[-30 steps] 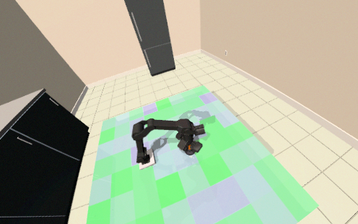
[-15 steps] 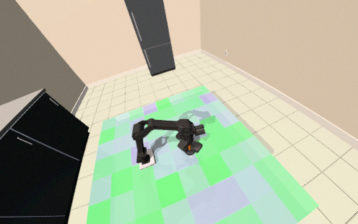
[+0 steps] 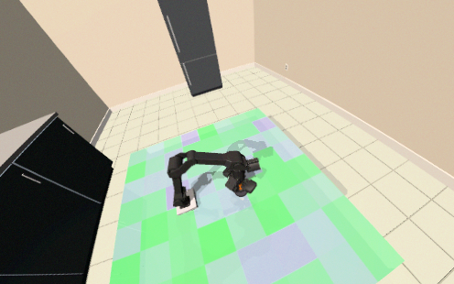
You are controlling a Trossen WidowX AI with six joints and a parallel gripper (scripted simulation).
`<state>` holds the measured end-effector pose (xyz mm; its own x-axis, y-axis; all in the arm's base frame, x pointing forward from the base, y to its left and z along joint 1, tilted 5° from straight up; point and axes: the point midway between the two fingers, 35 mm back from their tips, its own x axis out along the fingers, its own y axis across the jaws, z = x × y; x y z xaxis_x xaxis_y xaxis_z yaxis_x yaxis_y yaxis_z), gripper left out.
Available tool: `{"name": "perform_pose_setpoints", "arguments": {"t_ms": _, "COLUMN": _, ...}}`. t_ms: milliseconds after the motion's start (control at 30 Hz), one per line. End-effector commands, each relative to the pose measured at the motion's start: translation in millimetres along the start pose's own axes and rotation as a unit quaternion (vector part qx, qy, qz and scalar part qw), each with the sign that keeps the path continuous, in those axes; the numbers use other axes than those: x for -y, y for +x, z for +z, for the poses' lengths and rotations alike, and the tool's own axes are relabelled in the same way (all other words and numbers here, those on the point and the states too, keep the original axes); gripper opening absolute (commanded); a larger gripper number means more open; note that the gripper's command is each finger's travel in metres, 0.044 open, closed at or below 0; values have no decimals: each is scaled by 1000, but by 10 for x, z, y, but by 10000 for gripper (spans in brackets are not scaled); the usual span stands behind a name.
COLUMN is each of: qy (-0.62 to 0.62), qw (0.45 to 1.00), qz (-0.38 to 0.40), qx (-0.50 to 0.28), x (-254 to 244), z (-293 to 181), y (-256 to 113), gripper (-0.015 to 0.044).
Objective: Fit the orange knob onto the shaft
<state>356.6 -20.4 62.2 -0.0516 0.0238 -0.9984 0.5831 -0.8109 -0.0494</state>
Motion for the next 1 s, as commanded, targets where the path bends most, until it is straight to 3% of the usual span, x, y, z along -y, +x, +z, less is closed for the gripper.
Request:
{"name": "perform_pose_setpoints", "arguments": {"t_ms": 0, "qy": 2, "qw": 1000, "qz": 2, "qx": -2, "x": -6, "z": -4, "y": 4, "gripper": 0}}
{"name": "perform_pose_setpoints", "arguments": {"t_ms": 967, "qy": 21, "qw": 1000, "qz": 1, "qx": -1, "x": 7, "z": 10, "y": 140, "gripper": 0}}
